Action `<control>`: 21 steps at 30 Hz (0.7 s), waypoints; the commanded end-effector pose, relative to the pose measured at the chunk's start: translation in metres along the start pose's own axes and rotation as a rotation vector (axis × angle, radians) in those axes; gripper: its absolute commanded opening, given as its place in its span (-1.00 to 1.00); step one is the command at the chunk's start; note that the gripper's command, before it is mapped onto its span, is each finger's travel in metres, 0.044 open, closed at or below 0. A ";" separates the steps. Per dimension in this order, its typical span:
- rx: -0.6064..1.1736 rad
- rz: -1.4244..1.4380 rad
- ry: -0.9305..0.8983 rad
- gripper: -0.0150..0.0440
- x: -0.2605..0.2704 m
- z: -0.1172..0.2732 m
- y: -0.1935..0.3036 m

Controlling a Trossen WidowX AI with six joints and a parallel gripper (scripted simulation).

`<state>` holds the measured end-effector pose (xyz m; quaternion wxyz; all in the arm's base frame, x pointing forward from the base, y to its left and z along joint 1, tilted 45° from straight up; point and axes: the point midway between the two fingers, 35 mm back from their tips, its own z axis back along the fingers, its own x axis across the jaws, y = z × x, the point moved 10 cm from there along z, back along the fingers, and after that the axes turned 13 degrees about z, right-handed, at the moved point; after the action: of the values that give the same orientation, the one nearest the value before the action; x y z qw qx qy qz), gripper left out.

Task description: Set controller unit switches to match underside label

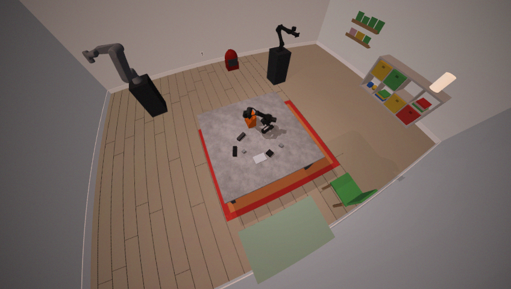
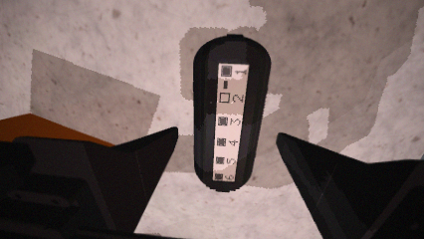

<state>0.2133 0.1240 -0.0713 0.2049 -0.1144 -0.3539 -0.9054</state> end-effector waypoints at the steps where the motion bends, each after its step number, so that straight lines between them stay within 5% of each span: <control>1: -0.008 0.100 -0.020 0.64 -0.004 0.002 0.000; 14: -0.198 1.014 -0.151 -0.49 -0.039 0.022 0.003; 21: -0.343 1.443 -0.162 -0.49 -0.053 0.032 0.007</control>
<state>0.2485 0.1471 -0.0673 0.5716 -0.3499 -0.1915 -0.7170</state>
